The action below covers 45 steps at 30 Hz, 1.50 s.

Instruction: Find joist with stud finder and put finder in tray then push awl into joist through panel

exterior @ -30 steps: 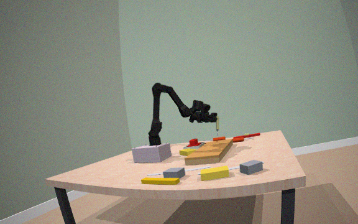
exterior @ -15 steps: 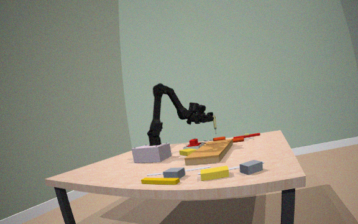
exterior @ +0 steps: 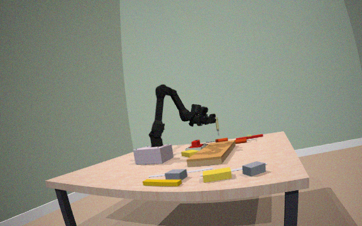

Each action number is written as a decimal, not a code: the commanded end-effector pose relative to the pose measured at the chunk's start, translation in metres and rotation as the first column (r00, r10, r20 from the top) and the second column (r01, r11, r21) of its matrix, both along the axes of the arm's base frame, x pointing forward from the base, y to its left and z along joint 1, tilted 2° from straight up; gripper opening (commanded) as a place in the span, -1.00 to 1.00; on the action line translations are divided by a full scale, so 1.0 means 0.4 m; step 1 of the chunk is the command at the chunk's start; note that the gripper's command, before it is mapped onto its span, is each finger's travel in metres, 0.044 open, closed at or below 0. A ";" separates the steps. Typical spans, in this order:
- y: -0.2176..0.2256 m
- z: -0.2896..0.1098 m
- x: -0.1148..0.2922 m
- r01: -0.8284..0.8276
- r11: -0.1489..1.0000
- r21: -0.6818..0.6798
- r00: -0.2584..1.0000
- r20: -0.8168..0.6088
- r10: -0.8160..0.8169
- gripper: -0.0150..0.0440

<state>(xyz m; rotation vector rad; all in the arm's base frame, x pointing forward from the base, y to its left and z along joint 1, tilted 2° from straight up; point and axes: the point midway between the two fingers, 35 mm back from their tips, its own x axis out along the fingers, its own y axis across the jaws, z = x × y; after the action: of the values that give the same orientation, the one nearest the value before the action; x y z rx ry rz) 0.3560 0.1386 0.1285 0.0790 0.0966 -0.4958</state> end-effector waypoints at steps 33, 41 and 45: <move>0.002 -0.055 0.000 0.006 1.000 0.004 1.000 0.005 -0.006 -0.49; 0.003 -0.068 0.000 0.006 1.000 0.004 1.000 0.005 -0.006 -0.49; 0.003 -0.074 -0.001 0.006 1.000 0.004 1.000 0.005 -0.006 -0.49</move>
<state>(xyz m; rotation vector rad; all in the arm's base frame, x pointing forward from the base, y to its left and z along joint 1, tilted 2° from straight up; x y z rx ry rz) 0.3564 0.1404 0.1004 0.0788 0.0968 -0.4958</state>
